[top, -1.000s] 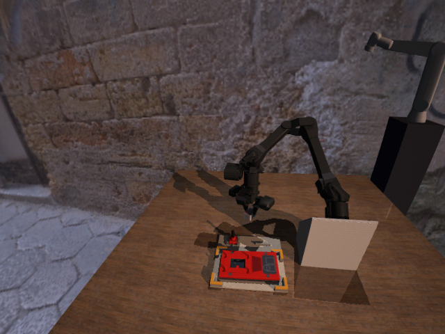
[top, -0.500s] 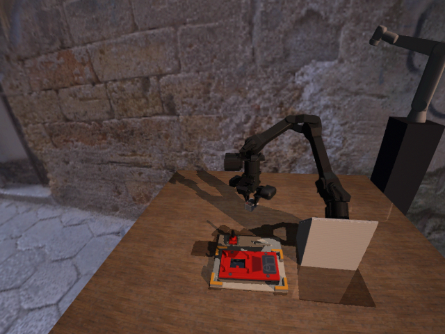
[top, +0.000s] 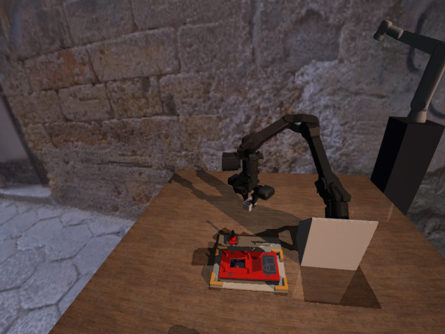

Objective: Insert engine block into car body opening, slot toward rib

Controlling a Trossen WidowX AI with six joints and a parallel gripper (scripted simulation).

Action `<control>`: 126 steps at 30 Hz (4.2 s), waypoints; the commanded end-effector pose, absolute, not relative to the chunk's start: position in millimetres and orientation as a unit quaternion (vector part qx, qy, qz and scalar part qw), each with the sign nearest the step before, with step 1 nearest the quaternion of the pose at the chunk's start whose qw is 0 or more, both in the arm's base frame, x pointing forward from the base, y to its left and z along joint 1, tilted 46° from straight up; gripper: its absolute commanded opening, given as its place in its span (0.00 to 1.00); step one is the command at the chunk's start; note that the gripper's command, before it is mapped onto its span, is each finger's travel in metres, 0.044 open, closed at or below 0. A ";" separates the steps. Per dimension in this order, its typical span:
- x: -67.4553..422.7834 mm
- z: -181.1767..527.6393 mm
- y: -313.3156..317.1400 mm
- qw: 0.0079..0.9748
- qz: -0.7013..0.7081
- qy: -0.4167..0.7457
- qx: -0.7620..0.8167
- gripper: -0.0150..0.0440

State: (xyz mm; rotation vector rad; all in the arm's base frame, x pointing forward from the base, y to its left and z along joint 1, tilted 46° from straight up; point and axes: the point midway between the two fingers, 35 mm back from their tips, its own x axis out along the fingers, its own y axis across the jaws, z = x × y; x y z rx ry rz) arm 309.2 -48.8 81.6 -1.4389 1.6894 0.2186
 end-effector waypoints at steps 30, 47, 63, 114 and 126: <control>337.4 -7.7 -1.8 0.562 -0.064 0.682 -0.464 0.25; 337.6 -57.6 20.1 0.607 -0.136 0.672 -0.401 0.25; 331.7 -105.0 38.0 0.648 -0.211 0.652 -0.334 0.25; 329.2 -112.7 41.3 0.654 -0.223 0.647 -0.322 0.52; 329.5 -114.8 39.6 0.653 -0.220 0.648 -0.325 0.52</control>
